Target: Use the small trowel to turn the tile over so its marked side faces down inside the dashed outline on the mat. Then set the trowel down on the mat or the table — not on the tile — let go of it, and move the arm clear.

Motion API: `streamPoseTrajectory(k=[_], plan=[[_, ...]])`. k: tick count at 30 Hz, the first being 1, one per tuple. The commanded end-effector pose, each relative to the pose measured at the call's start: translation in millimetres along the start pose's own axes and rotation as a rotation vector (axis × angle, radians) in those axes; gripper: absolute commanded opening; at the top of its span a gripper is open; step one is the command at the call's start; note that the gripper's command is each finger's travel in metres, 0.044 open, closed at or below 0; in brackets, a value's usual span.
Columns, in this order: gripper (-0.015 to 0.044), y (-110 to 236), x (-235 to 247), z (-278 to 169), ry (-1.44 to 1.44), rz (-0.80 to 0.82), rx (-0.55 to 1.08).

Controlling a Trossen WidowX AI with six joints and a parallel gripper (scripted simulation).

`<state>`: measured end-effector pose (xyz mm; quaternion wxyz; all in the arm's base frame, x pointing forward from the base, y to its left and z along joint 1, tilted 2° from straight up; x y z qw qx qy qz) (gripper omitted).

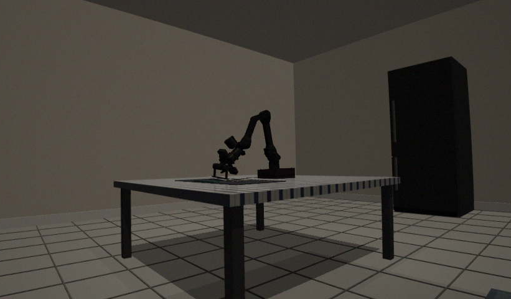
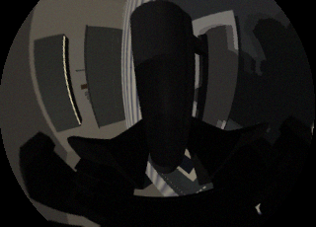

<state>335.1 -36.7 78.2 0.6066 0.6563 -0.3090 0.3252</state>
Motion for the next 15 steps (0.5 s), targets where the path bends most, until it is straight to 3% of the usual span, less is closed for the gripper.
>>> streamPoseTrajectory(k=[1, 15], plan=[[0.0, 0, 0, -5, 0.006, 0.001, 0.0], [0.0, 1, -3, -27, 0.007, -0.001, 0.001]])
Point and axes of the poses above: the point midway between the two fingers, 35 mm back from their tips, its own y axis back along the fingers, its own x axis across the jaws, z = x × y, the point moved 6 cm from there along y, back along the fingers, and after that the axes turned 13 degrees about -y, right-handed, at the moved point
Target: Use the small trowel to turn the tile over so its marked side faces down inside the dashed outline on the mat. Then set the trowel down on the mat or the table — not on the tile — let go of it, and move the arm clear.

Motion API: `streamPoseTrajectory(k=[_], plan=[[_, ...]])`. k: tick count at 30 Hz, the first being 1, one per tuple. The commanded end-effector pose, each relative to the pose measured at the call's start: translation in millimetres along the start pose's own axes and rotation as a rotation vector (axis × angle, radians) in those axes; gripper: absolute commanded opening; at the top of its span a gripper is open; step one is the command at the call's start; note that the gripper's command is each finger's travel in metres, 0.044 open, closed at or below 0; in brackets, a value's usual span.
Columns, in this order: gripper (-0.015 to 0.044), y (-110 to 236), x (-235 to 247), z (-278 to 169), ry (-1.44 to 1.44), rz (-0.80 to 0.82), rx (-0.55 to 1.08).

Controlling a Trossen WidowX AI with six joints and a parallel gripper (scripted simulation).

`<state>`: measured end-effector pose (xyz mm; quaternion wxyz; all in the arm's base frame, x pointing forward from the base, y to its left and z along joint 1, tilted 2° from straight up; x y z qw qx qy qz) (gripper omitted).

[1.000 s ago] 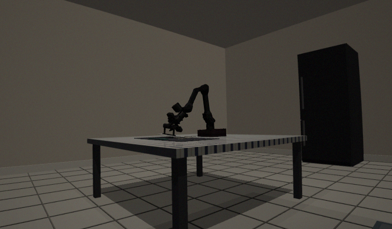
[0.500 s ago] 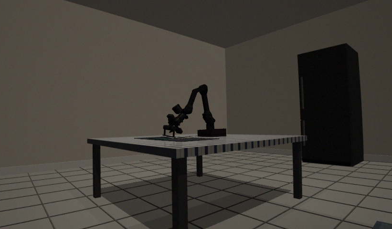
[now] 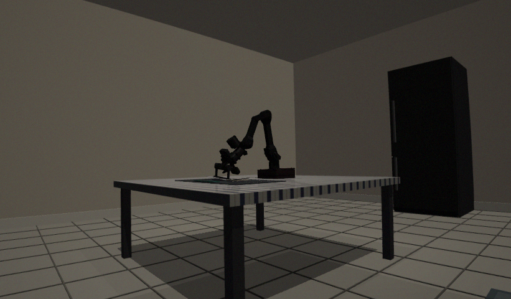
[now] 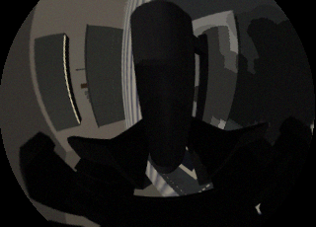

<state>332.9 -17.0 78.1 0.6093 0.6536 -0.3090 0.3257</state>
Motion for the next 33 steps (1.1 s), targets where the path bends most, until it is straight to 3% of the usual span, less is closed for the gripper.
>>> streamPoseTrajectory(k=[1, 16, 33], plan=[[0.0, 1, -2, -9, 0.002, -0.001, 0.007], [0.0, 4, -2, -22, -0.038, -0.003, 0.032], [0.0, 31, 27, -45, -0.089, -0.011, 0.074]])
Point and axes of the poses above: the point midway between the two fingers, 35 mm back from their tips, its own y axis back along the fingers, its own x axis across the jaws, z = x × y, the point moved 6 cm from there along y, back along the fingers, and after that the axes turned 13 degrees about -y, right-handed, at the moved point
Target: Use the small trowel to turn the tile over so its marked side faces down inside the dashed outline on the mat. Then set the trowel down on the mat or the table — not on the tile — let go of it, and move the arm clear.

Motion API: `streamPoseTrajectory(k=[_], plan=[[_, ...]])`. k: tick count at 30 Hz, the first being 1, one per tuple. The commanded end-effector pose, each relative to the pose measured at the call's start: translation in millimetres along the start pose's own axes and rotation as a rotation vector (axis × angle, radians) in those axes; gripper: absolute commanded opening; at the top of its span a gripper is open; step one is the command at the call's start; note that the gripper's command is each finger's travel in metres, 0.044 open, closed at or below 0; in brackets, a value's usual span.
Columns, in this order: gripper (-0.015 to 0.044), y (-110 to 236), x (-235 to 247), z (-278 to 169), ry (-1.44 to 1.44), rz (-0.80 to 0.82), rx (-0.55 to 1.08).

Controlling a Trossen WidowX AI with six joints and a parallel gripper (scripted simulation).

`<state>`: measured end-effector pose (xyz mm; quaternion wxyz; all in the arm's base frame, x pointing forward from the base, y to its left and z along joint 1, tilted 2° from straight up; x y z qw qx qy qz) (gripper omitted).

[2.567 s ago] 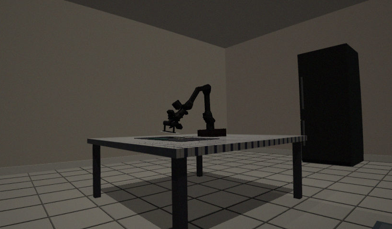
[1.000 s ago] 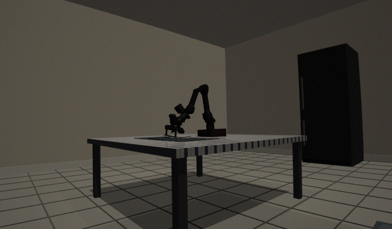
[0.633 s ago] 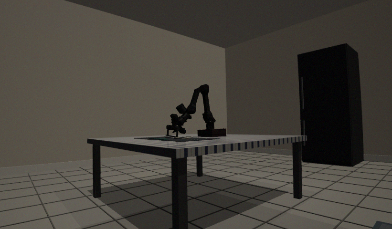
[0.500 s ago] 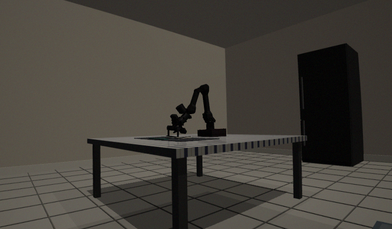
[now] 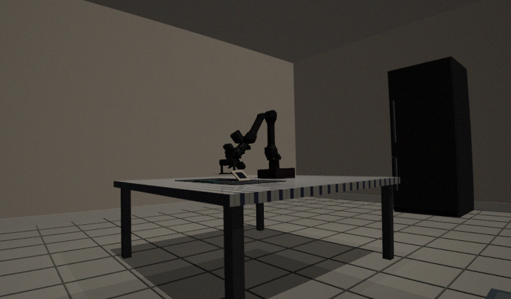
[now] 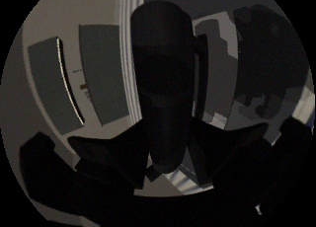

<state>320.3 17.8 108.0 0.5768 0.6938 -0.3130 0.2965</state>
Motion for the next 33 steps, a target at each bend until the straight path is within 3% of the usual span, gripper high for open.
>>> streamPoseTrajectory(k=[1, 20, 33], plan=[[0.0, 6, 10, -12, 0.001, 0.022, 0.004], [0.0, 8, 1, -64, -0.003, 0.022, 0.007], [0.0, 25, 32, -18, 0.006, 0.022, 0.002]])
Point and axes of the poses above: the point midway between the two fingers, 35 mm back from their tips, its own y axis back along the fingers, its own x axis across the jaws, z = x × y, the point moved 6 cm from there along y, back along the fingers, and after that the axes turned 13 degrees about -y, right-handed, at the moved point
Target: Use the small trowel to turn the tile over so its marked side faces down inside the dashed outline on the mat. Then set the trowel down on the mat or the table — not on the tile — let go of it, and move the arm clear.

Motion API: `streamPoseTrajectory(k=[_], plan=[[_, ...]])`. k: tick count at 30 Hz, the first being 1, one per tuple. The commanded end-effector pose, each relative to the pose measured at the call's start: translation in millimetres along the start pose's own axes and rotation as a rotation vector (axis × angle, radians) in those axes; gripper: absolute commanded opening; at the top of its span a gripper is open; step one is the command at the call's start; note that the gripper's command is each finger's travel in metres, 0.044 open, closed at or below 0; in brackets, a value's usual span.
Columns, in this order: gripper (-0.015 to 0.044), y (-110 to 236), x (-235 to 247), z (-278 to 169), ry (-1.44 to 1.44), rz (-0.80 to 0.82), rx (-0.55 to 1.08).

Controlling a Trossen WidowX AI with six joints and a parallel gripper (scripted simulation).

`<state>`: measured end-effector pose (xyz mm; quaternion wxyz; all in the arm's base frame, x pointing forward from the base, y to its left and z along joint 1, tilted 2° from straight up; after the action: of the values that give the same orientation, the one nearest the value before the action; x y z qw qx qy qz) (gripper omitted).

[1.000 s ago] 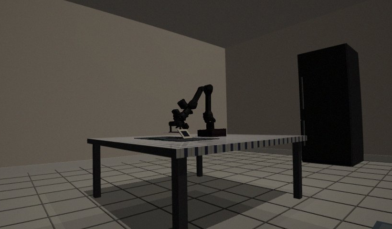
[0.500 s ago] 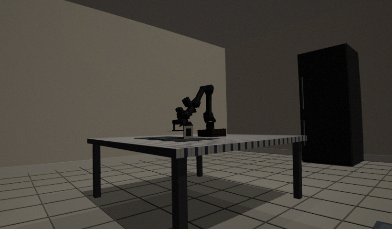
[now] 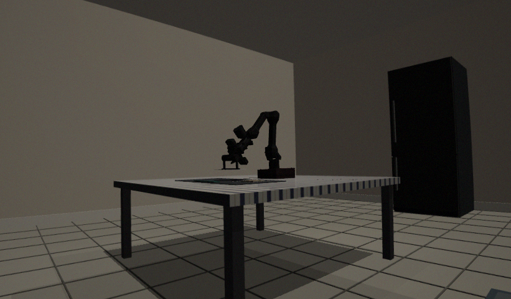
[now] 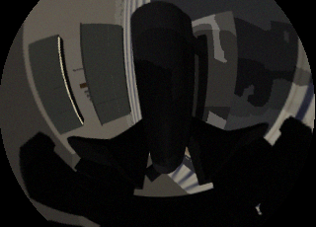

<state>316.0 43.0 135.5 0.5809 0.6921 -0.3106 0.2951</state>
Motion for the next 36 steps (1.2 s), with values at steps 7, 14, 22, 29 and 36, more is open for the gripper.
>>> streamPoseTrajectory(k=[7, 14, 22, 29, 36], plan=[[0.0, 11.9, 20.3, 19.2, -0.003, 0.03, 0.011], [0.0, 11.9, 20.3, 19.2, -0.003, 0.03, 0.011], [0.0, 11.9, 20.3, 19.2, -0.003, 0.03, 0.011], [0.0, 11.9, 20.3, 19.2, -0.003, 0.03, 0.011], [0.0, 11.9, 20.3, 19.2, -0.003, 0.03, 0.011]])
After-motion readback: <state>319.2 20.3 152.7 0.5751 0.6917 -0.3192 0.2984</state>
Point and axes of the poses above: the point midway between the two fingers, 35 mm back from their tips, its own y axis back along the fingers, its own x axis across the jaws, z = x × y, the point moved 6 cm from there along y, back along the fingers, and after that the axes turned 13 degrees about -y, right-handed, at the moved point
